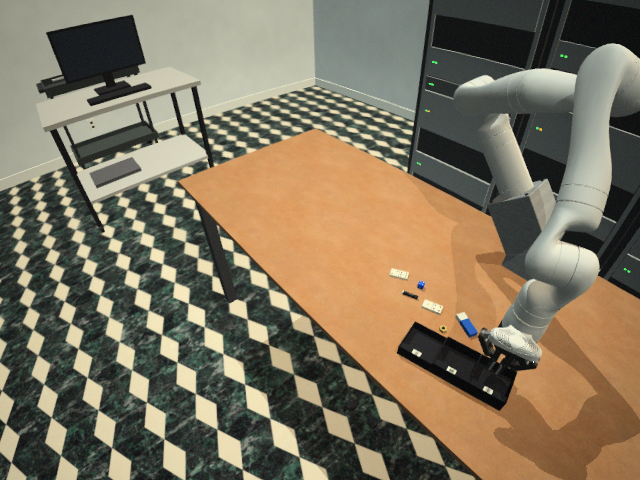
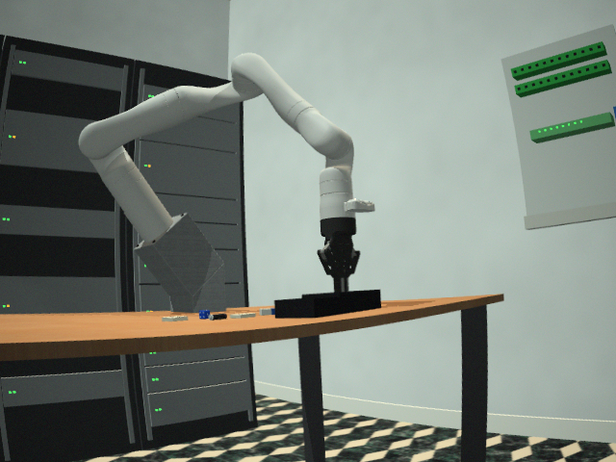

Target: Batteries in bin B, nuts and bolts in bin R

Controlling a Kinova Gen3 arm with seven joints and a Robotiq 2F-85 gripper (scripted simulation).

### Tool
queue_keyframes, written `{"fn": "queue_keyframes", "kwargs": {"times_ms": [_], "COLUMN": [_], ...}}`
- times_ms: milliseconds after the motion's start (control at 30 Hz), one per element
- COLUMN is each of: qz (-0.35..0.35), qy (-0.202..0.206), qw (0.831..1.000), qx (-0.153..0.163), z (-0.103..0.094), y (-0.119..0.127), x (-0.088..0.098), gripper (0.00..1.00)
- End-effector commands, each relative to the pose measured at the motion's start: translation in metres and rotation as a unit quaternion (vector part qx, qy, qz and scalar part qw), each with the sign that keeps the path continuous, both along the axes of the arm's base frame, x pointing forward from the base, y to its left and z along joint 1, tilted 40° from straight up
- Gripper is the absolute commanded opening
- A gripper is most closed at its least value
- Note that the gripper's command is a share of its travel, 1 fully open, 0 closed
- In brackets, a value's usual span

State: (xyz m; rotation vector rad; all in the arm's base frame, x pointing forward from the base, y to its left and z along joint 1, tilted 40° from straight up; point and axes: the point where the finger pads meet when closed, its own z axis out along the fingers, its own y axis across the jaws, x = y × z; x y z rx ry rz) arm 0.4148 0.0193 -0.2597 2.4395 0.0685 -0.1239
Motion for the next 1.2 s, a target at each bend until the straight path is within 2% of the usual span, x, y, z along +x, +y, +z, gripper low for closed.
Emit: {"fn": "queue_keyframes", "kwargs": {"times_ms": [0,267,533,700,967,1033,1167], "qz": [0.002,0.002,0.002,0.002,0.002,0.002,0.002], "qy": [-0.002,-0.002,-0.002,-0.002,-0.002,-0.002,-0.002], "qw": [1.0,1.0,1.0,1.0,1.0,1.0,1.0], "qx": [0.002,0.002,0.002,0.002,0.002,0.002,0.002], "z": [0.003,0.011,0.029,0.029,0.08,0.08,0.106], "y": [0.005,0.012,0.027,0.027,0.069,0.069,0.091], "x": [0.002,0.002,0.004,0.004,0.008,0.008,0.011], "gripper": [0.09,0.09,0.09,0.09,0.09,0.09,0.09]}}
